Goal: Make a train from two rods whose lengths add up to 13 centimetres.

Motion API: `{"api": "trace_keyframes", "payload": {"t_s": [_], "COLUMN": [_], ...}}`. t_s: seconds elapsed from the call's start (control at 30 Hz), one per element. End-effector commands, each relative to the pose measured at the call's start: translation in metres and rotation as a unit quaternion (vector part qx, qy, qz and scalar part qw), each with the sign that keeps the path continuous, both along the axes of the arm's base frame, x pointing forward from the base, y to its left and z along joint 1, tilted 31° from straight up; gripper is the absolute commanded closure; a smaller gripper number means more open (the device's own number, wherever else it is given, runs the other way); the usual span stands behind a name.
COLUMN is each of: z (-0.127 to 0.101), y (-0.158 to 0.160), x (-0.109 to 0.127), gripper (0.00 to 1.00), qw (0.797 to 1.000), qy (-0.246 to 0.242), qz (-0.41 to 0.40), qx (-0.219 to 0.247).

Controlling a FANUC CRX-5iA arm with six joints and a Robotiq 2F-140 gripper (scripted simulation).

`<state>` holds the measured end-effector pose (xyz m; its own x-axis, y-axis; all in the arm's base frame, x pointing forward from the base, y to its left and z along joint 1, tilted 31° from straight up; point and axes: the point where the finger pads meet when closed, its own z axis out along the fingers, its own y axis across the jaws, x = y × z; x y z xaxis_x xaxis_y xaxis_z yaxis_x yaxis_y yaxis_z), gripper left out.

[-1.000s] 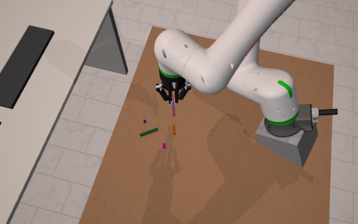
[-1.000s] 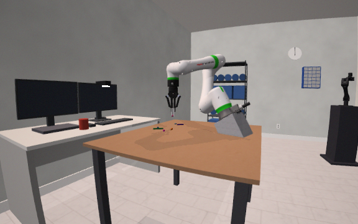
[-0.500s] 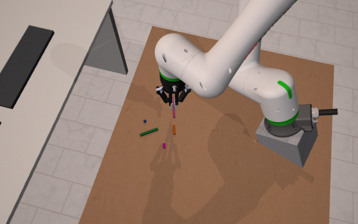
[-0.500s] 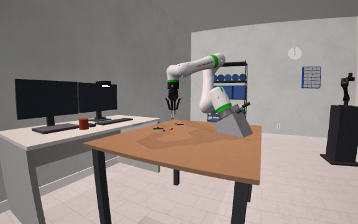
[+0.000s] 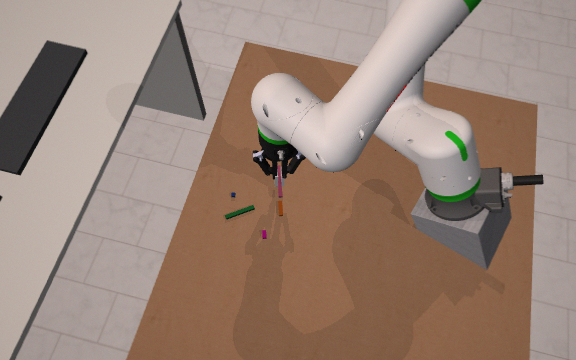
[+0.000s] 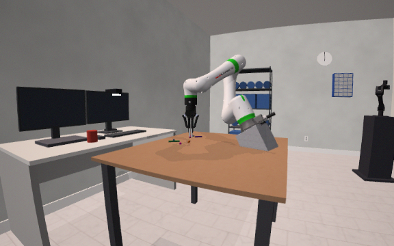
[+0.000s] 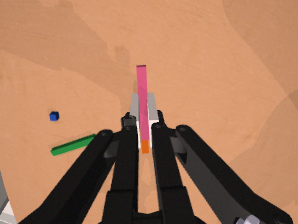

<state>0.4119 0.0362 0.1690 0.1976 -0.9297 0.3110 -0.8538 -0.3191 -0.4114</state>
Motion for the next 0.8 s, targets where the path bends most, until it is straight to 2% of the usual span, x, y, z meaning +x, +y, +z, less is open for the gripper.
{"api": "trace_keyframes", "payload": {"t_s": [0.0, 0.77], "z": [-0.0075, -0.0115], "y": [-0.0012, -0.0020], "x": [0.0054, 0.0076], "gripper": [0.97, 0.97], "qw": [1.000, 1.000], "qy": [0.000, 0.000], "qz": [0.000, 0.000], "qx": [0.000, 0.000]}}
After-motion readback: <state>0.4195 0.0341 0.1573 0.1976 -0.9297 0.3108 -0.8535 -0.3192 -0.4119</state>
